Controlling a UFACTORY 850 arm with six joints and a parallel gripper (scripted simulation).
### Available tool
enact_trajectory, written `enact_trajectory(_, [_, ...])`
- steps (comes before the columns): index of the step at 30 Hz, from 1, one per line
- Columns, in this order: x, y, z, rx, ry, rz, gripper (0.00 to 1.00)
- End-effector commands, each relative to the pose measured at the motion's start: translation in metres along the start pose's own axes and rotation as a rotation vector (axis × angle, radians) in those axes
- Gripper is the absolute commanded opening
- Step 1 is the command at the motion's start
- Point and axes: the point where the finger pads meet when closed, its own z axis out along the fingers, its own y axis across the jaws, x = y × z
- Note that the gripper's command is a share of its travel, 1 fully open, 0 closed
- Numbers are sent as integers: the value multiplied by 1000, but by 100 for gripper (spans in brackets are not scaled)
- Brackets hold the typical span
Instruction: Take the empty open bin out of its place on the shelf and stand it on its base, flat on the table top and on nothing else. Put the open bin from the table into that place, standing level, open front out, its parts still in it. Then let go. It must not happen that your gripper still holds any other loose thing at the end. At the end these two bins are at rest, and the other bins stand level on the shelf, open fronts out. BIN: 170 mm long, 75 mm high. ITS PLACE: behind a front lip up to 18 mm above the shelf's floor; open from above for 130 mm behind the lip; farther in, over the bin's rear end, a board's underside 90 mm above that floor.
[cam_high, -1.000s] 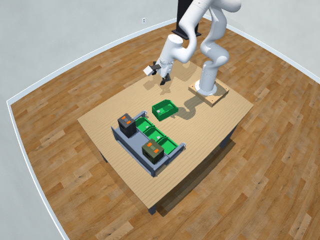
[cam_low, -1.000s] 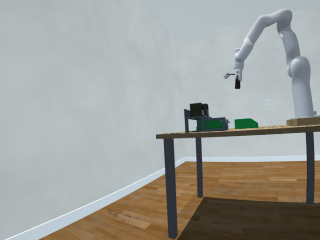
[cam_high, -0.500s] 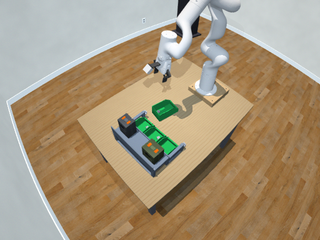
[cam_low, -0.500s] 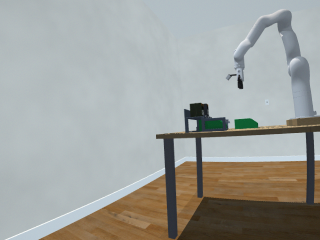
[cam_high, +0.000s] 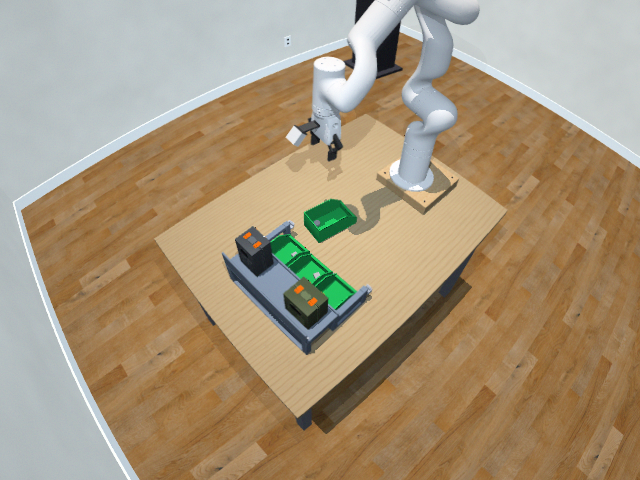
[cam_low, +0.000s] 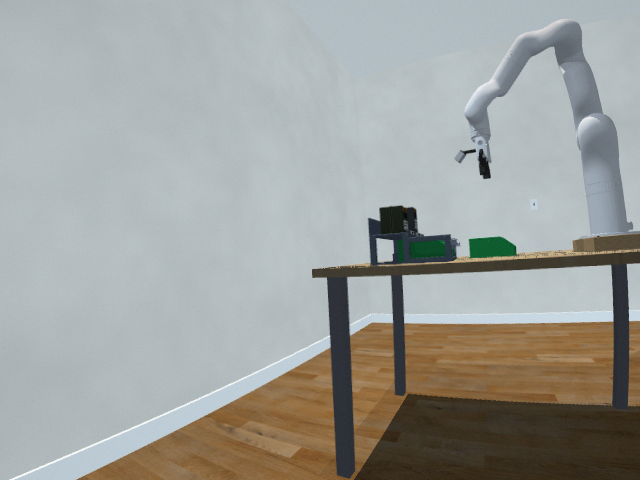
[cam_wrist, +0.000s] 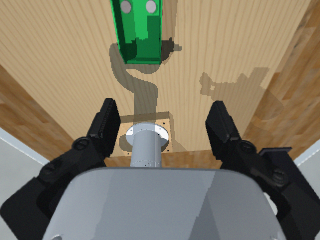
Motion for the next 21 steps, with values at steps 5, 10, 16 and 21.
enact_trajectory(5, [-3,1,-1,21,-15,3,100])
enact_trajectory(10, [-4,2,-1,24,-17,4,100])
enact_trajectory(16, [-4,2,-1,24,-18,4,100])
enact_trajectory(21, [-4,2,3,24,-18,4,100])
